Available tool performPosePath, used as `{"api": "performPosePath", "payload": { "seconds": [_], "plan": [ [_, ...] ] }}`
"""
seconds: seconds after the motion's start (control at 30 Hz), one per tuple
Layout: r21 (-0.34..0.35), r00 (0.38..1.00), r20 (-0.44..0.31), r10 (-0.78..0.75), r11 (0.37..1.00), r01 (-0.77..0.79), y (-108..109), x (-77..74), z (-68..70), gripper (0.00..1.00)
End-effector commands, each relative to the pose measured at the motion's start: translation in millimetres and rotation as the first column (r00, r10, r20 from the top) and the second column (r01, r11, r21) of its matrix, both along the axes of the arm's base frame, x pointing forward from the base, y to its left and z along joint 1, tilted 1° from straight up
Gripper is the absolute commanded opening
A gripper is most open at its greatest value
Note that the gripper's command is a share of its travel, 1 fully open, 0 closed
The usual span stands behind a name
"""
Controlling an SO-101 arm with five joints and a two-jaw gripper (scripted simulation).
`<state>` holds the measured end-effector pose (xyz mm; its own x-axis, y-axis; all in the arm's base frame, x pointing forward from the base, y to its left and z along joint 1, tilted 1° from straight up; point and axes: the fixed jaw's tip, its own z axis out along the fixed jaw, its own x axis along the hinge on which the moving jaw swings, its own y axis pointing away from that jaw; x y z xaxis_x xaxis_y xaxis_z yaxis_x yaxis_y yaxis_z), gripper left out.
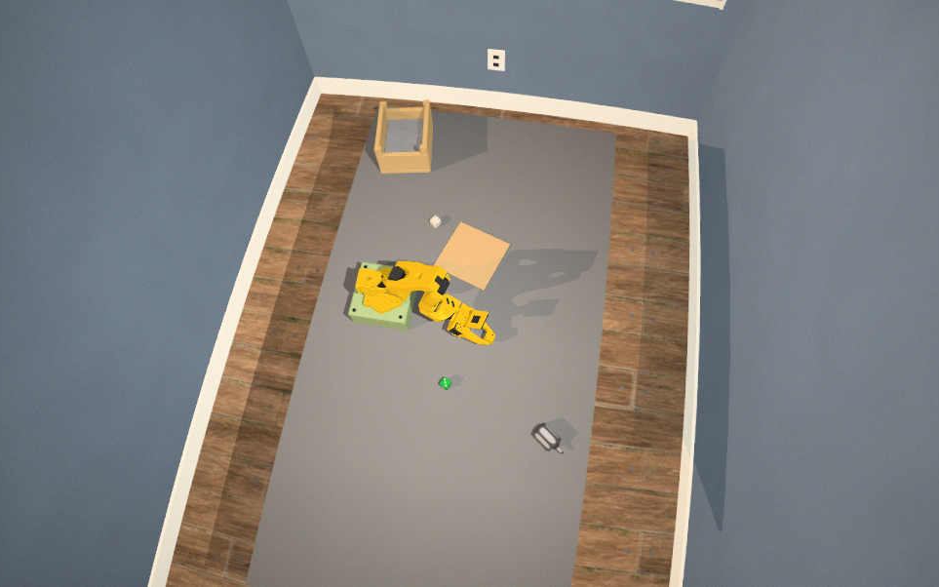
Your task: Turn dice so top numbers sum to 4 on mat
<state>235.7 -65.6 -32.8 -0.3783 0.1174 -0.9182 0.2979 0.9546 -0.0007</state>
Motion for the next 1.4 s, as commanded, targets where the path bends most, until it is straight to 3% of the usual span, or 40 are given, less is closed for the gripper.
{"api": "performPosePath", "payload": {
  "seconds": [0.0,1.37],
  "plan": [
    [-0.014,1.000,0.012,0.014,1.000,-0.013,2.0,1.8,-1.6,0.00],
    [-0.014,1.000,0.012,0.014,1.000,-0.013,2.1,1.2,-14.9,0.00]
  ]
}}
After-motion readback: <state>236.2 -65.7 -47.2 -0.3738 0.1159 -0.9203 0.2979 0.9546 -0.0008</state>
